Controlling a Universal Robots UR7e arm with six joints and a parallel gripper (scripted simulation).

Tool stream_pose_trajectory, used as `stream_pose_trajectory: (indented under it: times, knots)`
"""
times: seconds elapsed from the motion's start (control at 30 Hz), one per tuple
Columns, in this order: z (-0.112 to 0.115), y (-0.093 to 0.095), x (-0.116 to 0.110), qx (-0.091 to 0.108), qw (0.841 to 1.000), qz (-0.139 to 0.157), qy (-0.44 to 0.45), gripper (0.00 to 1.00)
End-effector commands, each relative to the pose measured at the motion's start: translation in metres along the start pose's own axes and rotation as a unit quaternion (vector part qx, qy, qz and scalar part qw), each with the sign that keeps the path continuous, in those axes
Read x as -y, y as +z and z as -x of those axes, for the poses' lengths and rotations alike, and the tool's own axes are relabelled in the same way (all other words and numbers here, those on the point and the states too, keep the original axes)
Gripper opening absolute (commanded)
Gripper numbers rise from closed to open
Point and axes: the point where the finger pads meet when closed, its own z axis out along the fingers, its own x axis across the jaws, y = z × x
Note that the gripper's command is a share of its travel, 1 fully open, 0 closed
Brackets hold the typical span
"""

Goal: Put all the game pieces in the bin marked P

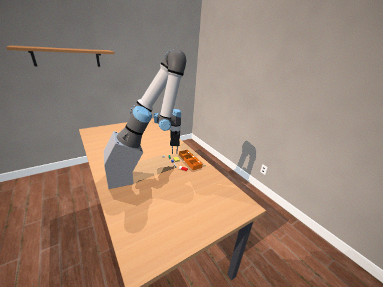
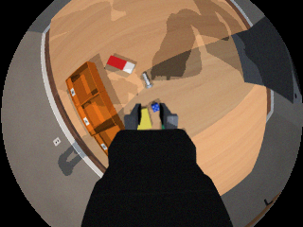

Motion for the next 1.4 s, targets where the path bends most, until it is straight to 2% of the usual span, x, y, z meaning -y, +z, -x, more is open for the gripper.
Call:
stream_pose_trajectory:
  times: [0.0,0.43,1.0,1.37]
  knots:
    - [-0.0026,0.0012,-0.0005,0.002,0.997,-0.003,0.078,0.64]
    - [-0.0041,0.0020,-0.0011,0.003,0.989,-0.004,0.146,0.64]
    - [-0.0082,0.0044,-0.0038,0.004,0.968,-0.002,0.250,0.64]
    - [-0.0104,0.0060,-0.0065,0.004,0.945,-0.002,0.328,0.64]
